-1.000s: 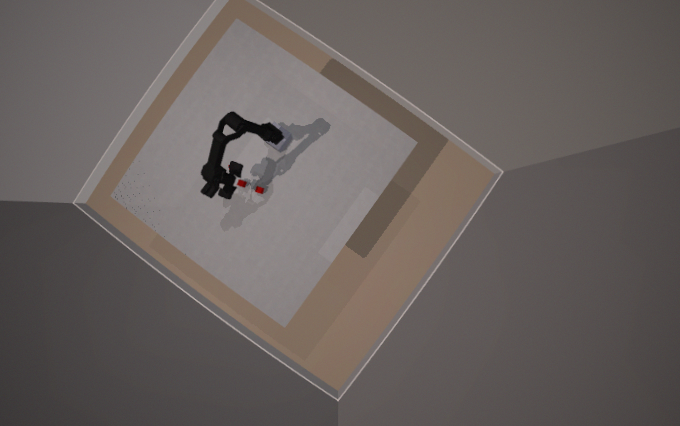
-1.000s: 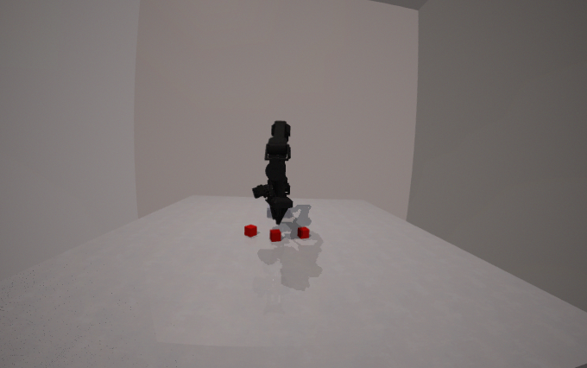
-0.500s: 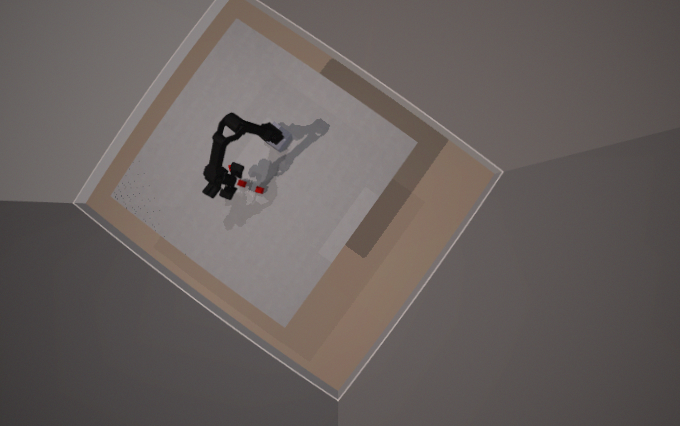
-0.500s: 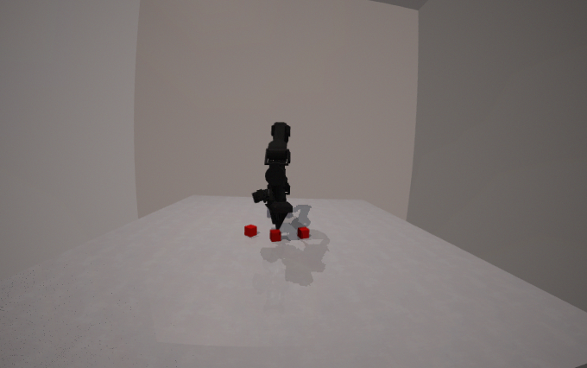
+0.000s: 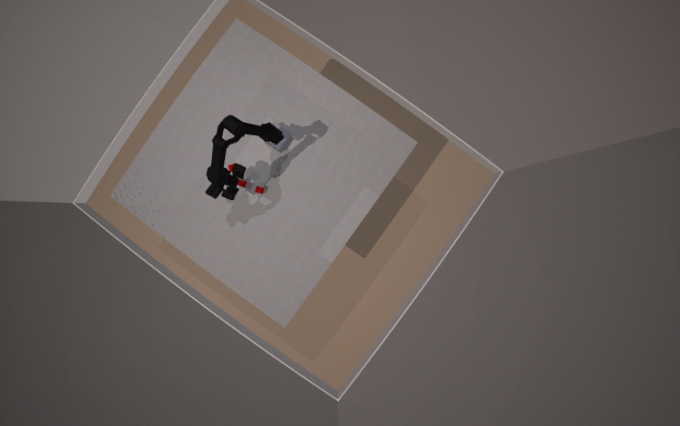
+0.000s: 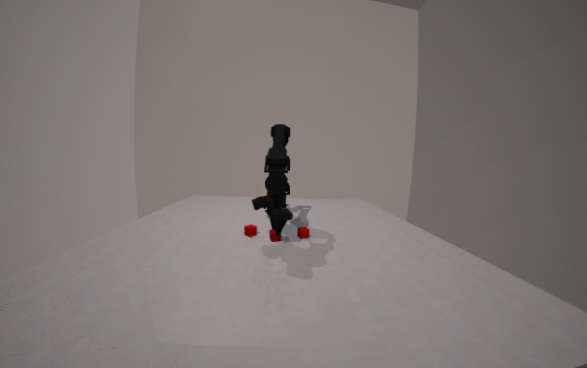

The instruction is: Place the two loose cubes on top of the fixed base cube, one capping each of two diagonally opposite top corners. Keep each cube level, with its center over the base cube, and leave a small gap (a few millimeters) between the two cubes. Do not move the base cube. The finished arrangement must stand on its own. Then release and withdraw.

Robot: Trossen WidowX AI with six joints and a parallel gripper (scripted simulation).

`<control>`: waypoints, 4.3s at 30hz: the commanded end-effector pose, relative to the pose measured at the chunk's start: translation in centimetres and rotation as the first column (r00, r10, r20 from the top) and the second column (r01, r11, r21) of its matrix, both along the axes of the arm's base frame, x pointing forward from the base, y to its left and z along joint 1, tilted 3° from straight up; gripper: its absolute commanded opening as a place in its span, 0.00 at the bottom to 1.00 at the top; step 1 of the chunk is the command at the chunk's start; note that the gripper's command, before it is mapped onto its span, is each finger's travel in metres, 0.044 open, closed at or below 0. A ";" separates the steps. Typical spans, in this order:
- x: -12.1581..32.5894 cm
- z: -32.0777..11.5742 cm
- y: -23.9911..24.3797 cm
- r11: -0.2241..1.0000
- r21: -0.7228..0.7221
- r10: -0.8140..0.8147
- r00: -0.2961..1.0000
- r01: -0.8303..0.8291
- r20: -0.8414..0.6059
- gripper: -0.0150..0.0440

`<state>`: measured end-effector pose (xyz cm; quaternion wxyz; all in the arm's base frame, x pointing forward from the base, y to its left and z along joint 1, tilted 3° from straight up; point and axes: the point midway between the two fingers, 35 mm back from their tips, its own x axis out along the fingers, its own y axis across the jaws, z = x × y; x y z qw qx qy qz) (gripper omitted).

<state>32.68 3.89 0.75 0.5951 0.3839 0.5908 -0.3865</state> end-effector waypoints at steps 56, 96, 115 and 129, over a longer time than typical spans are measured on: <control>0.0 9.7 0.3 1.000 -0.006 0.021 1.000 -0.021 -0.018 0.43; -3.3 5.4 9.3 0.662 0.017 0.749 0.662 -0.749 -0.018 0.43; -3.3 2.8 9.2 0.660 0.017 0.751 0.660 -0.751 -0.018 0.43; -3.3 2.7 9.2 0.660 0.017 0.751 0.660 -0.751 -0.018 0.43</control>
